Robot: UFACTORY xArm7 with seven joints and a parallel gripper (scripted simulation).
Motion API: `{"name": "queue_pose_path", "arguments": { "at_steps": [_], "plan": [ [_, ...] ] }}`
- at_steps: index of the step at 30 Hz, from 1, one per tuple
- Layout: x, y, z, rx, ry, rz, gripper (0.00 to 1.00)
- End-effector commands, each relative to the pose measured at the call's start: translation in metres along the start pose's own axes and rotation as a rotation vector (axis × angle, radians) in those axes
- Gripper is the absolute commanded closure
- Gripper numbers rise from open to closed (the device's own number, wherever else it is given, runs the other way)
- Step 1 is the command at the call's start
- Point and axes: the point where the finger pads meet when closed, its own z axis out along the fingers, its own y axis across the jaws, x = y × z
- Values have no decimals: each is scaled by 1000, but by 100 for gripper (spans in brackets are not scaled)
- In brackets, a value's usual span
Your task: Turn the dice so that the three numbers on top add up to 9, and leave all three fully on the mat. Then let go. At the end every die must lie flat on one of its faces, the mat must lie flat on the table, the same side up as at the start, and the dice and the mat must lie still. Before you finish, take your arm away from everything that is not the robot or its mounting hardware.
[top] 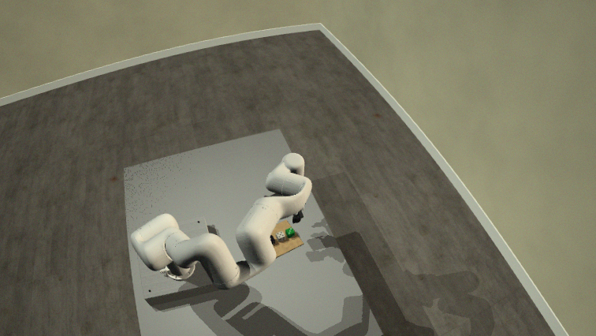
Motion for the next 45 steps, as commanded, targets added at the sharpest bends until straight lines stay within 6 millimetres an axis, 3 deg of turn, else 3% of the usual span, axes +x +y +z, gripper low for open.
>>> {"name": "queue_pose_path", "arguments": {
  "at_steps": [1, 7, 45],
  "plan": [
    [-1, 0, -18, 0, -4, 0, 0],
    [-1, 0, -28, 0, -4, 0, 0],
    [-1, 0, -28, 0, -4, 0, 0]
  ]
}}
